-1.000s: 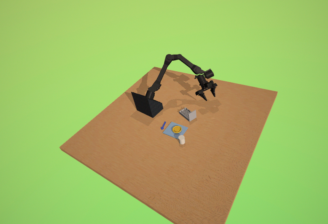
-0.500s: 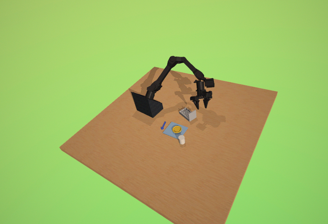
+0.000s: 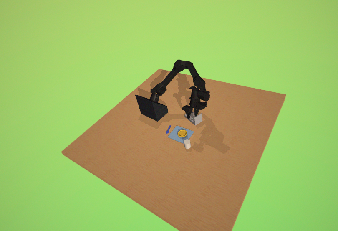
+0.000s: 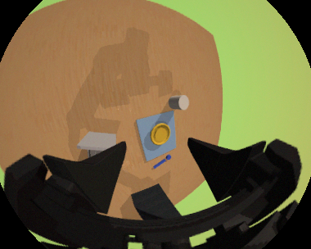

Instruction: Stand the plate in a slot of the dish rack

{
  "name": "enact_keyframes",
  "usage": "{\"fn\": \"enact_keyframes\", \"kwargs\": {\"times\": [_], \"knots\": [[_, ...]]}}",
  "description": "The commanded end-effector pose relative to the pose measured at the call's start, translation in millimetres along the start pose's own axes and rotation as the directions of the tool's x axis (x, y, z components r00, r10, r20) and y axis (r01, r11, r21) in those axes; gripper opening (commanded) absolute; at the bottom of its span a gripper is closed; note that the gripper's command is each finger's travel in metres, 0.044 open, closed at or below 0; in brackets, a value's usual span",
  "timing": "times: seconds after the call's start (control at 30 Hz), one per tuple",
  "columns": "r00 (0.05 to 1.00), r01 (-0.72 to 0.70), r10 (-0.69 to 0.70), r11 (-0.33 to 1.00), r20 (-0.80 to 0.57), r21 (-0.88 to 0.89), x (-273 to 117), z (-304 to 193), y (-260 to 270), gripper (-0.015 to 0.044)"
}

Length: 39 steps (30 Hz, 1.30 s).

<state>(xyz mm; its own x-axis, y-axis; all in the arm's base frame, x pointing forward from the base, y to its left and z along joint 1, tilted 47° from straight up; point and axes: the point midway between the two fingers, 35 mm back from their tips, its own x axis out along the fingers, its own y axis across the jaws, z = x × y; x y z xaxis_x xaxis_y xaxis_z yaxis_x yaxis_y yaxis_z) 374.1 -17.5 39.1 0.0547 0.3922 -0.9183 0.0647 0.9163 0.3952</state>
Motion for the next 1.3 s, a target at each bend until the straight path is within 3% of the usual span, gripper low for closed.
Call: {"fn": "enact_keyframes", "kwargs": {"times": [0.0,0.37,0.6,0.87,1.27], "knots": [[0.995,-0.094,0.092,0.995,-0.047,-0.044,0.1,-12.9,-29.1,0.0400],[0.925,-0.380,0.380,0.915,-0.030,-0.133,-8.0,-52.8,-94.8,0.0400],[0.923,-0.384,0.384,0.913,-0.028,-0.135,-5.6,-52.9,-94.9,0.0400],[0.921,-0.388,0.388,0.912,-0.027,-0.136,95.3,-50.3,-52.2,0.0400],[0.921,-0.388,0.388,0.912,-0.027,-0.135,106.5,-49.9,-49.6,0.0400]]}}
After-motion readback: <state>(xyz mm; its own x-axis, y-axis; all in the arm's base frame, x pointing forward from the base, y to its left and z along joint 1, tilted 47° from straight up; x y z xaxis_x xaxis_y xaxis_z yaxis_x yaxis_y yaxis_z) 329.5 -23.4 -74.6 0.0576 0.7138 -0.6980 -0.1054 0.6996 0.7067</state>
